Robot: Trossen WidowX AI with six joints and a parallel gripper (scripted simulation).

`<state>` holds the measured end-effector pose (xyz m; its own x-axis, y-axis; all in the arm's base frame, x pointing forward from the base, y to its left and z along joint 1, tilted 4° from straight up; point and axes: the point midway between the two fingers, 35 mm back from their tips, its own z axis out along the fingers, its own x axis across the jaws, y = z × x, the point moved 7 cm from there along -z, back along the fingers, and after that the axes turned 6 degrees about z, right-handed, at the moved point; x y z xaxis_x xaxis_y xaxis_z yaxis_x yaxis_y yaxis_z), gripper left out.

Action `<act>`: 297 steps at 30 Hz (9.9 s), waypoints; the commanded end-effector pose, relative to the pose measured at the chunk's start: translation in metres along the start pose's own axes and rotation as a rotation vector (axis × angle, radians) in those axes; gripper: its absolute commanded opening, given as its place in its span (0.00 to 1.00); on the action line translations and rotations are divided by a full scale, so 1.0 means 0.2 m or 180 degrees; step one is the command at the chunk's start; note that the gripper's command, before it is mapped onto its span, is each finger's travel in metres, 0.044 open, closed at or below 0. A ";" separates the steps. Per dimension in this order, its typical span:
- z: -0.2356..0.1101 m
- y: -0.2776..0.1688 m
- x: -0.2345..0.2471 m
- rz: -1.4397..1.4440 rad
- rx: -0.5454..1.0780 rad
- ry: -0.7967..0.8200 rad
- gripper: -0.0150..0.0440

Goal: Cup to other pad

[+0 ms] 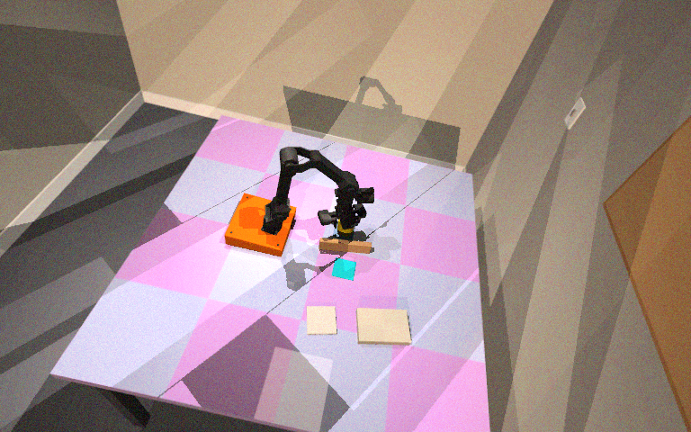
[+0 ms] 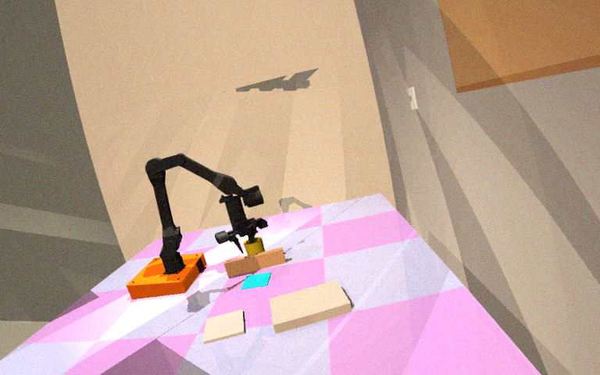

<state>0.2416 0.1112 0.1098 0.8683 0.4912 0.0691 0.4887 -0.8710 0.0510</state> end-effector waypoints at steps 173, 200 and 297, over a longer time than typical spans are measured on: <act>-0.38 0.86 -0.22 -0.0011 -0.0059 -0.0032 0.25; -0.18 0.89 -0.22 -0.0011 -0.0060 -0.0033 0.25; -0.28 0.91 -0.23 0.0005 -0.0074 -0.0046 0.90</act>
<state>0.2861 -0.0687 0.1708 0.8702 0.4896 0.0556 0.4854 -0.8712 0.0742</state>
